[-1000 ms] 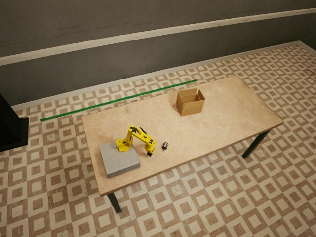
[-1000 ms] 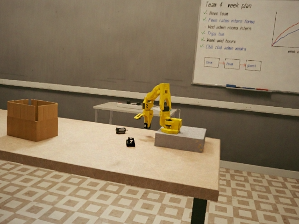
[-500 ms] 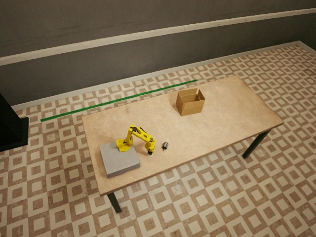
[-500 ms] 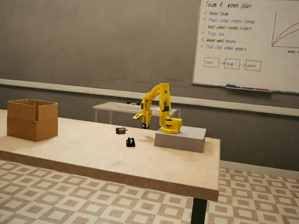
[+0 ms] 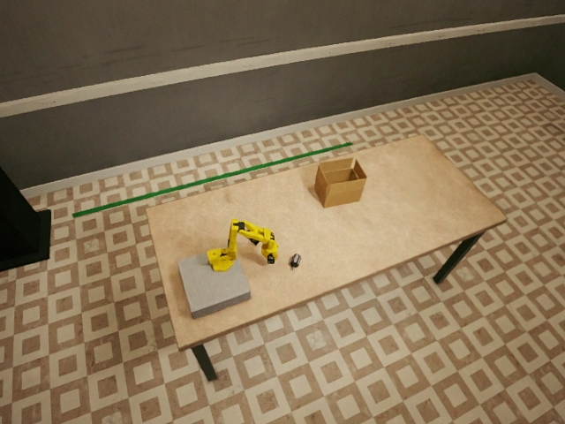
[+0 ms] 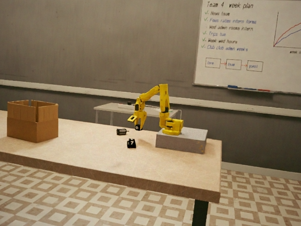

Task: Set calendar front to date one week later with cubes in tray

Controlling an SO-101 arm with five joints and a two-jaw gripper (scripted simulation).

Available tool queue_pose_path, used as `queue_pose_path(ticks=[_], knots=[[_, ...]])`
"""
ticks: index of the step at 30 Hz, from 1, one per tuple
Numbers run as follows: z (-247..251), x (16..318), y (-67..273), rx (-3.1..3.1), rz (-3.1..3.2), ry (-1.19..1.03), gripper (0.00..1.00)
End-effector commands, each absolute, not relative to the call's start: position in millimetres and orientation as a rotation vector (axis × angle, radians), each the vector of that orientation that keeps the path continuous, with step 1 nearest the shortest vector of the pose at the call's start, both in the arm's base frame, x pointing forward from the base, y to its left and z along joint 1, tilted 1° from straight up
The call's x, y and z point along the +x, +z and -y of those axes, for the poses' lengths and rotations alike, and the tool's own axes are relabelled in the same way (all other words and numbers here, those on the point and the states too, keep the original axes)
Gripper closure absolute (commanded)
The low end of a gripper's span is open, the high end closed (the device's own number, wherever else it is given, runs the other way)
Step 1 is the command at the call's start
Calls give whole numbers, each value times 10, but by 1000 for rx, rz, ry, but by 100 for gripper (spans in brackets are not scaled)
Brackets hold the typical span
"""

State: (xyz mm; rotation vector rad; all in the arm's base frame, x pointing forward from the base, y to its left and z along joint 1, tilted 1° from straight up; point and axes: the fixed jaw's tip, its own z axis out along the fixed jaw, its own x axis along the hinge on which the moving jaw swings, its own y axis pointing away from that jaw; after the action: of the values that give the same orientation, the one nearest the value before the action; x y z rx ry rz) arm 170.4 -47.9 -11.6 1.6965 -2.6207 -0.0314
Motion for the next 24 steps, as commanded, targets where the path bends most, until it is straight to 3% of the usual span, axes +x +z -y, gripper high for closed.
queue_pose_path(ticks=[1,24], knots=[[223,1757,-94,1888,2490,-26,100],[-806,1570,-85,2549,1808,-13,100]])
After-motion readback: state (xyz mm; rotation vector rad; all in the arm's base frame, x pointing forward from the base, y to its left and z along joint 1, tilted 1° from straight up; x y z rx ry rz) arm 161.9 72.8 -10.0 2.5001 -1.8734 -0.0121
